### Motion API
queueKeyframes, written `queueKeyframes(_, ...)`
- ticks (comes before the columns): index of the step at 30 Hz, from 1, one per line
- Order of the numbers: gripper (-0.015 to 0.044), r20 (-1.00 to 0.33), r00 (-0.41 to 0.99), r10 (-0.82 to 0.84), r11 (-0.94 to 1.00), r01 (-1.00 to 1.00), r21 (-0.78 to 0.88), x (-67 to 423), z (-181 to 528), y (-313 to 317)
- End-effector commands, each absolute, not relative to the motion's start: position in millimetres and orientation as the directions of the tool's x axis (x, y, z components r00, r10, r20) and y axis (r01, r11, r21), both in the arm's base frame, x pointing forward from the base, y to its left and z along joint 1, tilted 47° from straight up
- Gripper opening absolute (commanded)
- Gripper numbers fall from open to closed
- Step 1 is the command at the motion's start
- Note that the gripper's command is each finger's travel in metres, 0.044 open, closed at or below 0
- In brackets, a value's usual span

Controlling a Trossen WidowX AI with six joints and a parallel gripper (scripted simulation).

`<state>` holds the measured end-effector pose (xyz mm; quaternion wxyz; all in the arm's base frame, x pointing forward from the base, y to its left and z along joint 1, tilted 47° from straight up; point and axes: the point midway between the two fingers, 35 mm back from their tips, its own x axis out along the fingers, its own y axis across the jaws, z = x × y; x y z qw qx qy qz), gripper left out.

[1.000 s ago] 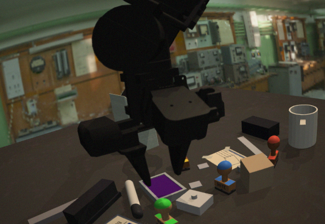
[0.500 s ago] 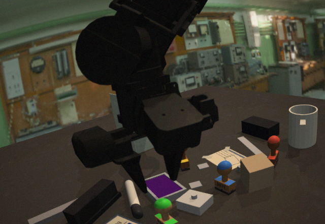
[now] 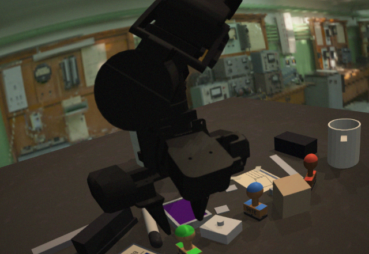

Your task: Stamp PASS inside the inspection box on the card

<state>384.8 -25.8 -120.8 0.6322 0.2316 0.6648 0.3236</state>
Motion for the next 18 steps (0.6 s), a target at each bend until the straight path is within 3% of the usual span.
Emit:
queueKeyframes(1,0.0212,-0.686,-0.098,0.721,0.679,-0.093,0.728,383,-128,-19)
queueKeyframes(18,0.0212,-0.684,-0.098,0.723,0.678,-0.093,0.729,379,-147,2)
